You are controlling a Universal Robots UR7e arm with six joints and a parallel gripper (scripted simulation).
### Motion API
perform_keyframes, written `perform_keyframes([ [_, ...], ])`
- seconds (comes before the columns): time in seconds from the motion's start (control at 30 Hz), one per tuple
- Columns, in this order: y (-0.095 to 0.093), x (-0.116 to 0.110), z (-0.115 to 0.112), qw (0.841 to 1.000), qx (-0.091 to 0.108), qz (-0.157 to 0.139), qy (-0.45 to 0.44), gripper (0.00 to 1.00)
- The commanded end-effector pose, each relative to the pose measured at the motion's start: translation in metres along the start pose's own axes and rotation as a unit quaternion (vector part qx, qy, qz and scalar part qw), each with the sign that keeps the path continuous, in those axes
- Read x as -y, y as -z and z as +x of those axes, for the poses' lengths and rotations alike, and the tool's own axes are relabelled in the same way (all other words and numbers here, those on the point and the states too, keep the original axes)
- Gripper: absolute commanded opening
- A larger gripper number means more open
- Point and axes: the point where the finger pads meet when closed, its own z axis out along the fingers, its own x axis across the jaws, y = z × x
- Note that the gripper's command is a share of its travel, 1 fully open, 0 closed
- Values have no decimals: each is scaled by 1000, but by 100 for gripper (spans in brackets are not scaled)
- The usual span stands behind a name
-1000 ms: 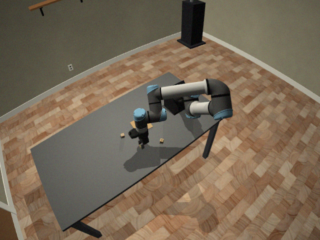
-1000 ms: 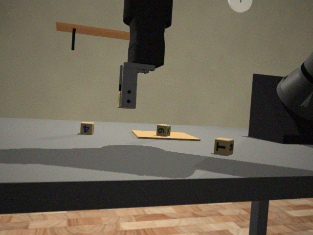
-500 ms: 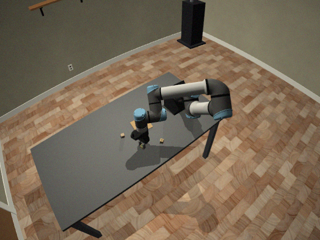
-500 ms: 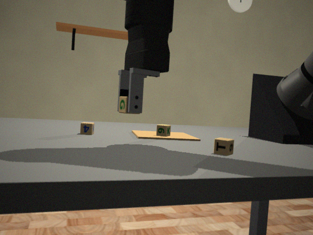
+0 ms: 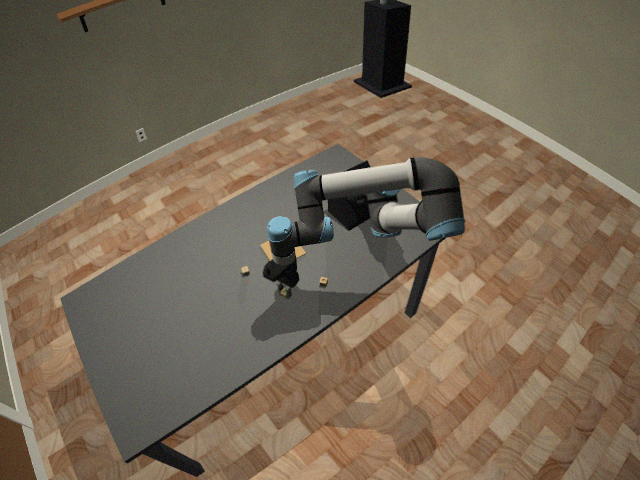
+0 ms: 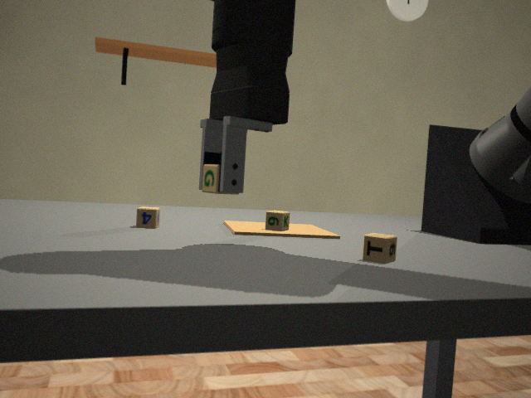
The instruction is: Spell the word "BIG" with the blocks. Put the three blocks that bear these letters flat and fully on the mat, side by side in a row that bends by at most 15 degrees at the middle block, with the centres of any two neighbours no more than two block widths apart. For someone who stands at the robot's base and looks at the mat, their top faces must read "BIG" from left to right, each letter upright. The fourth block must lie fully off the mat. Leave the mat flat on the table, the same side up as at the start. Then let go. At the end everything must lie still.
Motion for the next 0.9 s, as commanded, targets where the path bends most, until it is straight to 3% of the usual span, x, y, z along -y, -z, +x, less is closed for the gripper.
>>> perform_keyframes([
  [0.0, -2, -1, 0, 1000, 1, -1, 1, 49],
  [0.6, -6, 6, 14, 1000, -10, 16, -5, 49],
  [0.87, -9, 18, 35, 999, -26, 43, -13, 49],
])
